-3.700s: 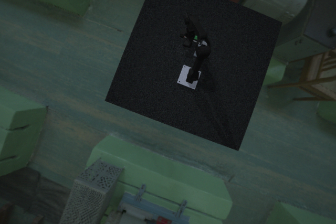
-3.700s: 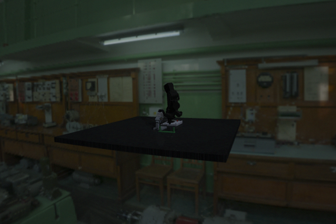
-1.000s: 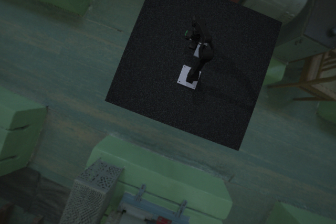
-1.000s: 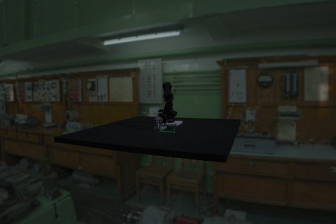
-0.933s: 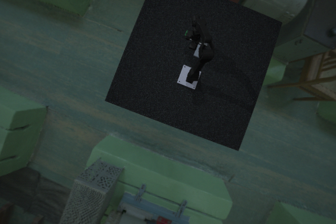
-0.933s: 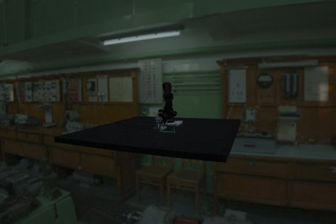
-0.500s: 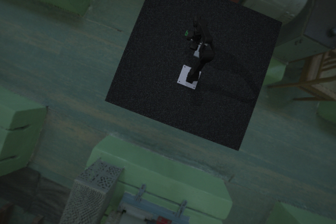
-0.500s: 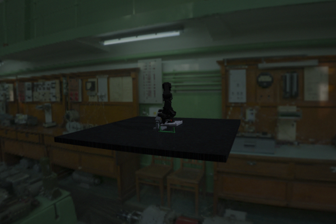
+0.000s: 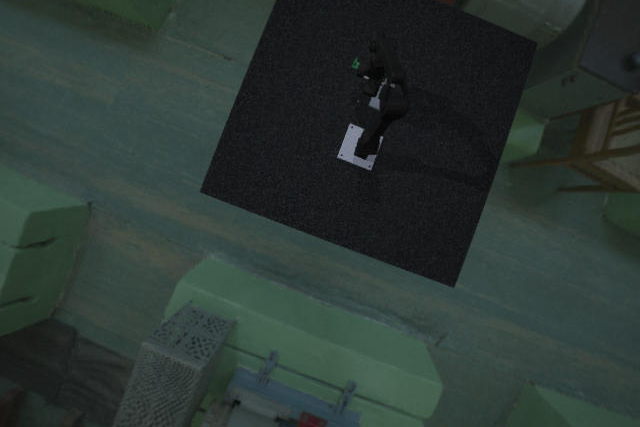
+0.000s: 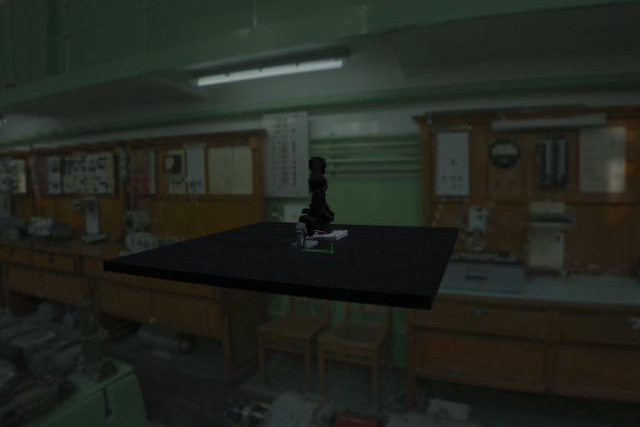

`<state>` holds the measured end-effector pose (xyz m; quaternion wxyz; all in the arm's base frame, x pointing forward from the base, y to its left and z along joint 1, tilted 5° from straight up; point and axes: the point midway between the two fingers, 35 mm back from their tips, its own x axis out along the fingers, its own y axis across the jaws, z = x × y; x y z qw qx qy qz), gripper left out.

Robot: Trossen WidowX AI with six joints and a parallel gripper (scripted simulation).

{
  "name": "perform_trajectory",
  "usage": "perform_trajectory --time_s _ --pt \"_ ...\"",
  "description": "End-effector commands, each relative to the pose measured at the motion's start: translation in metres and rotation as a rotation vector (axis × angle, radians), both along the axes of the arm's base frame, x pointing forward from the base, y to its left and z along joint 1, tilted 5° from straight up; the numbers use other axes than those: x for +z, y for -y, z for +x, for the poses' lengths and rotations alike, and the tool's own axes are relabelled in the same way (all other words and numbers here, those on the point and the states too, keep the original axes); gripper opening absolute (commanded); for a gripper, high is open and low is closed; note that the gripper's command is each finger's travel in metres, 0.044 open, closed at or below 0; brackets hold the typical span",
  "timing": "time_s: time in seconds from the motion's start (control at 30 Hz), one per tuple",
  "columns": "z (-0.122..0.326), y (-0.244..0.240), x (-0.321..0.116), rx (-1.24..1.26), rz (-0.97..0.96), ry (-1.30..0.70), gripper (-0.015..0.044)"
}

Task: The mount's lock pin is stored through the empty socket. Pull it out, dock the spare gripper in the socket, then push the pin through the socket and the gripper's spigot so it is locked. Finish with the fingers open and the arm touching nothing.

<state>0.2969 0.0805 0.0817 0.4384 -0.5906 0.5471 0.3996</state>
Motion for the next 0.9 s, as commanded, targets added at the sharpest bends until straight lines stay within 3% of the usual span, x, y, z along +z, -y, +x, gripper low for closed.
perform_trajectory --time_s 0.0,0.07,0.87 --pt "0.000 0.000 0.000 0.000 0.000 0.000 0.0158" --pt "0.000 0.000 0.000 0.000 0.000 0.000 0.0200" --pt "-0.003 -0.029 0.034 0.009 -0.003 -0.001 0.0200"
